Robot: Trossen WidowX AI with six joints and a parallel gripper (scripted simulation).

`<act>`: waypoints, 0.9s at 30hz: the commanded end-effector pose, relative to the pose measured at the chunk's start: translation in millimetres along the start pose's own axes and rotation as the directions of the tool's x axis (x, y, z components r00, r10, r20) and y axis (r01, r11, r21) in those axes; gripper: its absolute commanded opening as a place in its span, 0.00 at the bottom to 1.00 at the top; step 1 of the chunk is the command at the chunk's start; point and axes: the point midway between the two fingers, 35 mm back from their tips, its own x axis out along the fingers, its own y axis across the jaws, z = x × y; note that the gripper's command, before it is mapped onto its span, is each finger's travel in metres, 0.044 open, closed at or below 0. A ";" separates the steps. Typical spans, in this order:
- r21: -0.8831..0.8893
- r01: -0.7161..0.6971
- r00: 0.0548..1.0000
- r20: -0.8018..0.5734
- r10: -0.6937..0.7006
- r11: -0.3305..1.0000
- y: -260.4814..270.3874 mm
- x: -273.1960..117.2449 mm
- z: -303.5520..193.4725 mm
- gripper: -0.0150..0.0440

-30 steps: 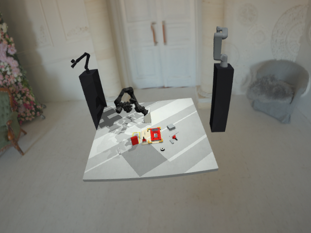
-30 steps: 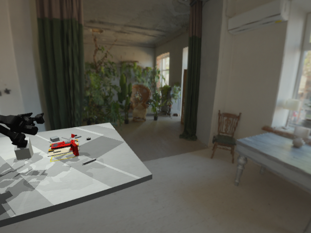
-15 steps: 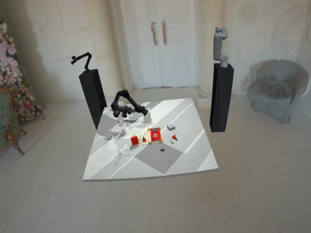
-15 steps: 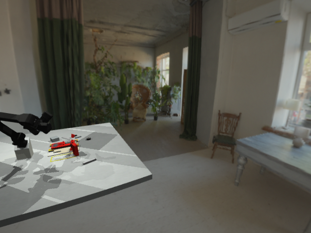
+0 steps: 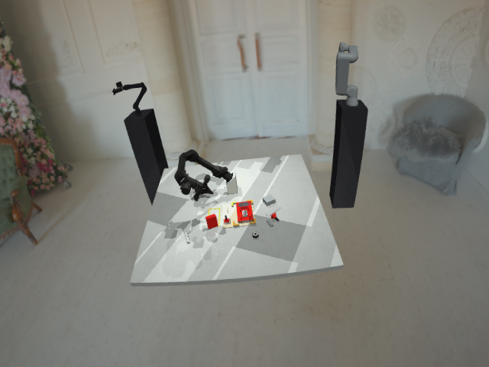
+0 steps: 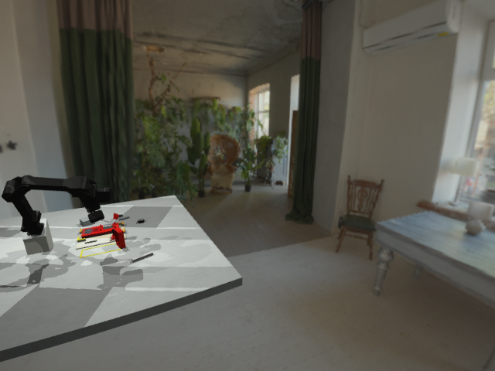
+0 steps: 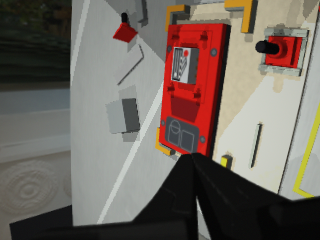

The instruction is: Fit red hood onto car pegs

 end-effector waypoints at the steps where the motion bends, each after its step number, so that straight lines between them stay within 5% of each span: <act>1: -0.611 0.178 0.942 -0.122 -0.313 0.771 -43.0 25.9 47.7 0.25; 7: -0.926 0.046 0.812 -0.185 -0.554 0.376 -69.6 43.4 83.0 0.25; 13: -0.966 -0.256 0.642 -0.195 -0.741 0.033 -84.5 58.0 116.0 0.25; 27: -0.956 -0.293 0.622 -0.194 -0.759 0.004 -86.1 59.9 119.3 0.25</act>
